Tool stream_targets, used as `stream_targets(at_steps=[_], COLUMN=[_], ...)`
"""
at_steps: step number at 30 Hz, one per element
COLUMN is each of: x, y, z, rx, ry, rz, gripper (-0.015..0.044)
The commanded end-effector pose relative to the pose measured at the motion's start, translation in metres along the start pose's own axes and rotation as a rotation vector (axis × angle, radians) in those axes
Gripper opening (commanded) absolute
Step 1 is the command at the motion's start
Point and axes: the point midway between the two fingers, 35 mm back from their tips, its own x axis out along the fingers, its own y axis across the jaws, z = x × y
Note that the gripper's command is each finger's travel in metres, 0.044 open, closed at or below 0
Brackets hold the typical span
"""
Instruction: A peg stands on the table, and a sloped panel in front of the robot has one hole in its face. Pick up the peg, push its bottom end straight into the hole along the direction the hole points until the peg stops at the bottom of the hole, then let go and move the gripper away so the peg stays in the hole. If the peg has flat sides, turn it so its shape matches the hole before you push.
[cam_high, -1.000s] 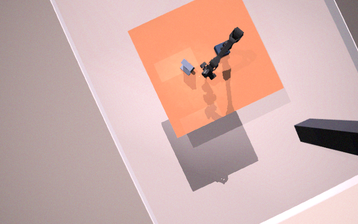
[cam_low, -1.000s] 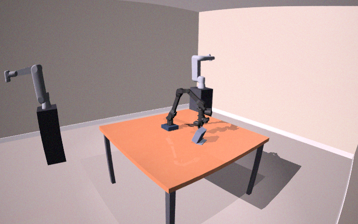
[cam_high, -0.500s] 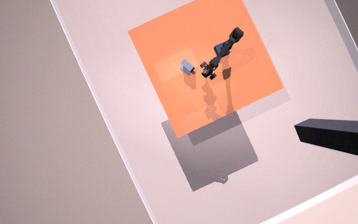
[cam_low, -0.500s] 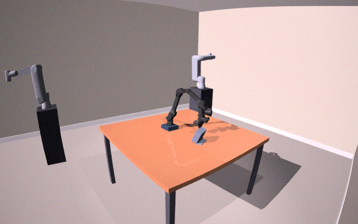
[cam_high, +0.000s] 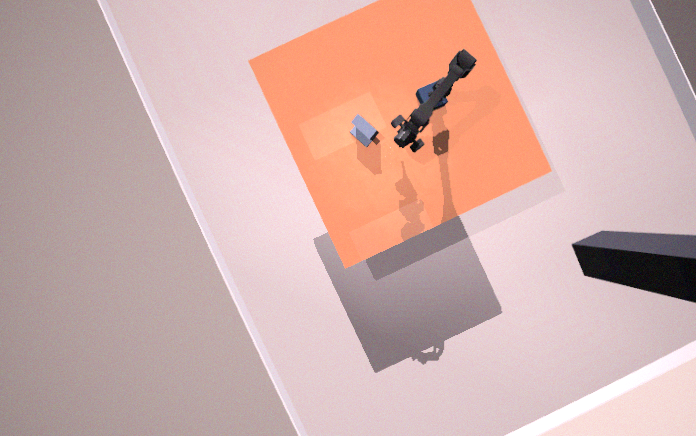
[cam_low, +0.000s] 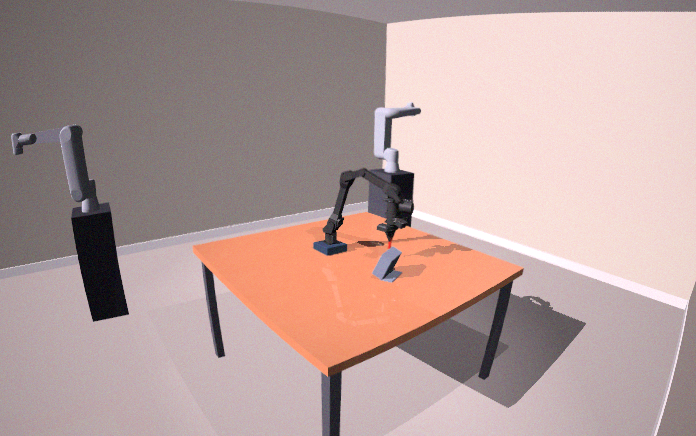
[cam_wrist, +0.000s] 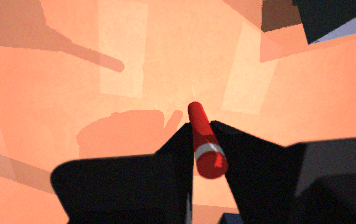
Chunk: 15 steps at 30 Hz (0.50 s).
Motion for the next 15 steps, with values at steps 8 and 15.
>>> stream_targets(at_steps=[8, 15], x=[-0.0197, -0.0172], y=[-0.0022, -0.0093], z=[0.0003, 0.0026], rx=[0.006, 0.044], ry=[-0.018, -0.037], rz=[0.014, 0.045], gripper=[0.0000, 0.0000])
